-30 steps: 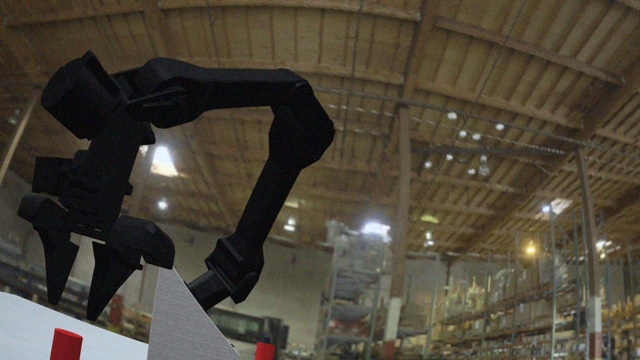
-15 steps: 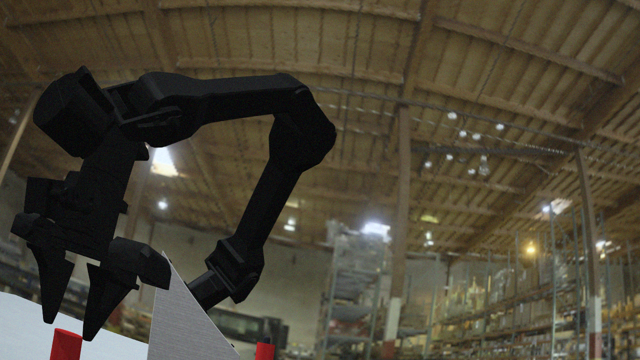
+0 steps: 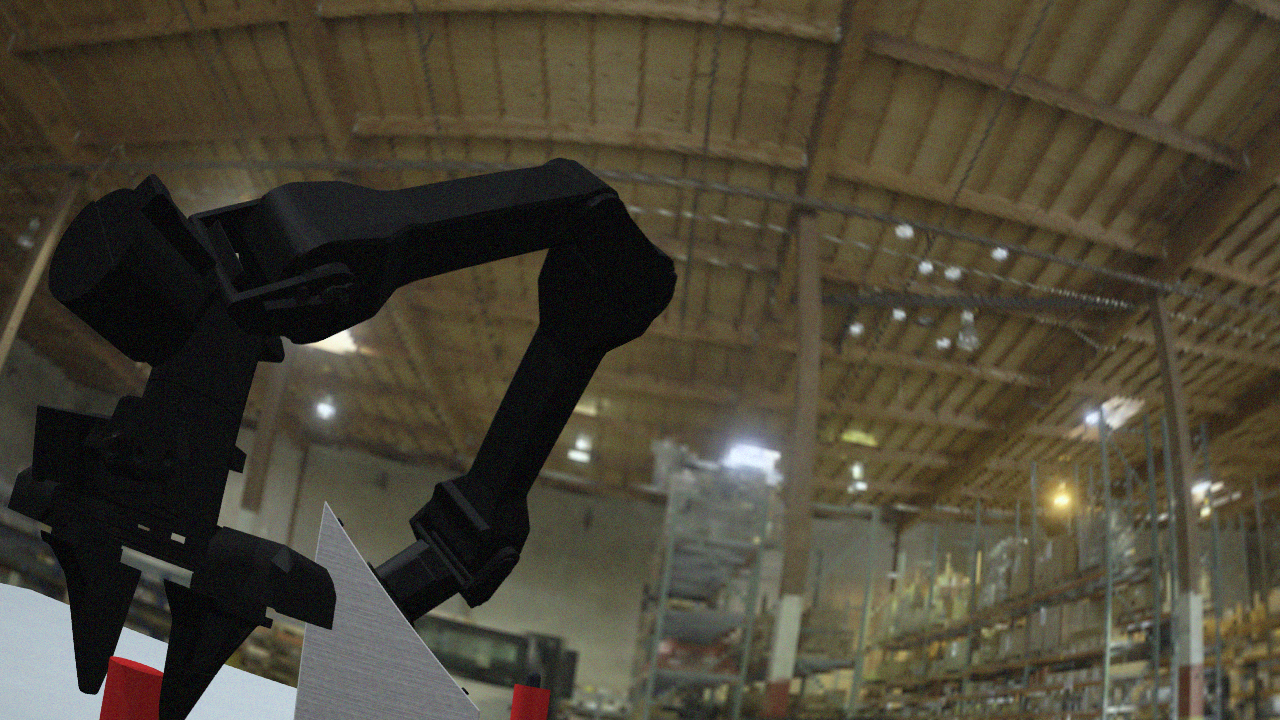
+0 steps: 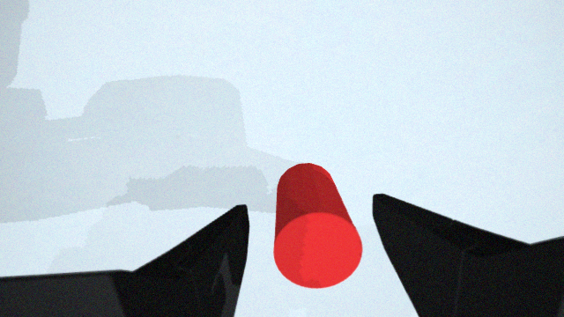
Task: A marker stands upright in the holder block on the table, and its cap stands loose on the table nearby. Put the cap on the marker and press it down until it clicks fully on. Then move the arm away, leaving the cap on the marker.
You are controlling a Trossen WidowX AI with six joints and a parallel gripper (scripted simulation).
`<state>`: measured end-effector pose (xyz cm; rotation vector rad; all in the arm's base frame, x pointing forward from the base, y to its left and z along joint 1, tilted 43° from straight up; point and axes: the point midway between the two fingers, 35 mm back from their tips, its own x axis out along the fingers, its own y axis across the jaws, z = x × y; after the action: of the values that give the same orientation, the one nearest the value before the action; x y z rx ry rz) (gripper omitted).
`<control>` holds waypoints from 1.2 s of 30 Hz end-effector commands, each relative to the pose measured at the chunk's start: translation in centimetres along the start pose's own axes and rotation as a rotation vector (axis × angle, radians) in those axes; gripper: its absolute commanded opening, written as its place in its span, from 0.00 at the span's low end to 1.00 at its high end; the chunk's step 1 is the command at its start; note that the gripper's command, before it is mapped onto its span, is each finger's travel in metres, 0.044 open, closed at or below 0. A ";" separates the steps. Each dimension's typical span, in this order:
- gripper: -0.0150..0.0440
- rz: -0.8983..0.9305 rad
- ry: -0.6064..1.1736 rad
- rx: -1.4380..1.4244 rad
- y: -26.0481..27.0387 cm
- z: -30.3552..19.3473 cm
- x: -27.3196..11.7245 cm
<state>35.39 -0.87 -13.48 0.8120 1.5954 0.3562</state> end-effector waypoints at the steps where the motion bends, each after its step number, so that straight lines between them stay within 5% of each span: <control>1: 0.68 0.005 0.011 0.011 0.0 -0.4 1.0; 6: 0.68 0.006 0.011 0.011 0.0 -0.4 1.4; 10: 0.50 0.006 0.011 0.011 0.0 -0.4 1.4; 19: 0.40 0.006 0.011 0.011 -0.1 -0.4 1.4; 22: 0.26 0.005 0.010 0.013 -0.1 -0.3 1.1; 36: 0.25 0.003 0.009 0.013 -0.1 -0.2 -3.1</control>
<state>35.01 -2.22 -12.14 0.8369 1.6118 0.3494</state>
